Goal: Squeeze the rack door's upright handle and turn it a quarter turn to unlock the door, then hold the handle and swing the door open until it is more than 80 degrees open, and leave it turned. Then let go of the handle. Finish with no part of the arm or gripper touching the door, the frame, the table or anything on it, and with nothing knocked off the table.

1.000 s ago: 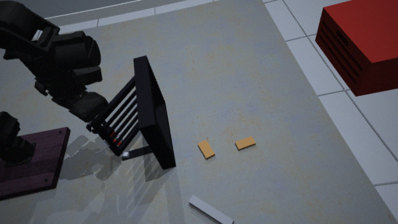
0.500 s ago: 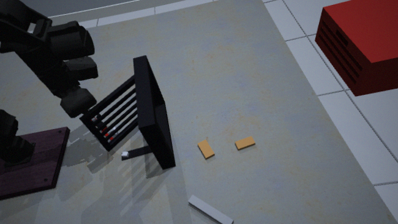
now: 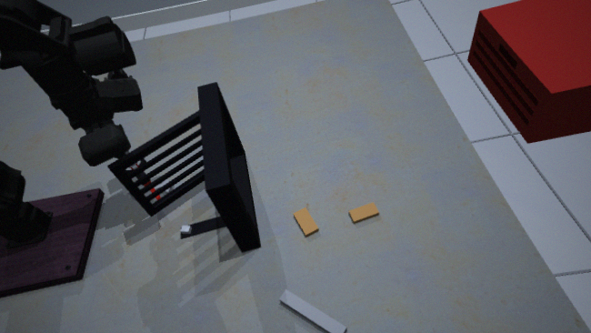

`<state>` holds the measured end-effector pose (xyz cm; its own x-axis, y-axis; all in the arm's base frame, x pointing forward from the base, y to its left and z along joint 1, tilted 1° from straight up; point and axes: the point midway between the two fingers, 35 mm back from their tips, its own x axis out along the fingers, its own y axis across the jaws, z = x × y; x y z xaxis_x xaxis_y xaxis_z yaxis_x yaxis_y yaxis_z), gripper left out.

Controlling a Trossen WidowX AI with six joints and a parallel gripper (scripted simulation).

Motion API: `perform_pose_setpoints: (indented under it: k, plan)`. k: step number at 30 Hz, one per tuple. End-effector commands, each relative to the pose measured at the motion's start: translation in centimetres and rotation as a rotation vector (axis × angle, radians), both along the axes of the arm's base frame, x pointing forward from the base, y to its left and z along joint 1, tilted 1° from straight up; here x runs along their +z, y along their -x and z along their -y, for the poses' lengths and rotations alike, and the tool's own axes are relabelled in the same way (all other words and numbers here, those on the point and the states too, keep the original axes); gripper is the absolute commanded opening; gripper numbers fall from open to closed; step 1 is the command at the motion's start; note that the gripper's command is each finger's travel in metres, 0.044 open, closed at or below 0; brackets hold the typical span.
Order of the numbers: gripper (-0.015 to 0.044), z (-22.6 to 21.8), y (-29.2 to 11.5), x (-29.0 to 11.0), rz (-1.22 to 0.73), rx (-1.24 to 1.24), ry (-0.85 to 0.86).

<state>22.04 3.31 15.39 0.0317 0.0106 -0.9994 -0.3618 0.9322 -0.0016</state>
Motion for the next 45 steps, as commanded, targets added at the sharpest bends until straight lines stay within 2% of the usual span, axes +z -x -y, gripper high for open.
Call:
perform_pose_setpoints:
  k: [1,35,45]
  plan:
    - [0.0025,-0.6,0.0,0.0,0.007,-0.06,0.0]
    - [0.0025,-7.3,-0.2,0.1,0.0,-0.491,-0.023]
    - [0.0025,-7.4,-0.2,0.1,0.0,-0.499,-0.023]
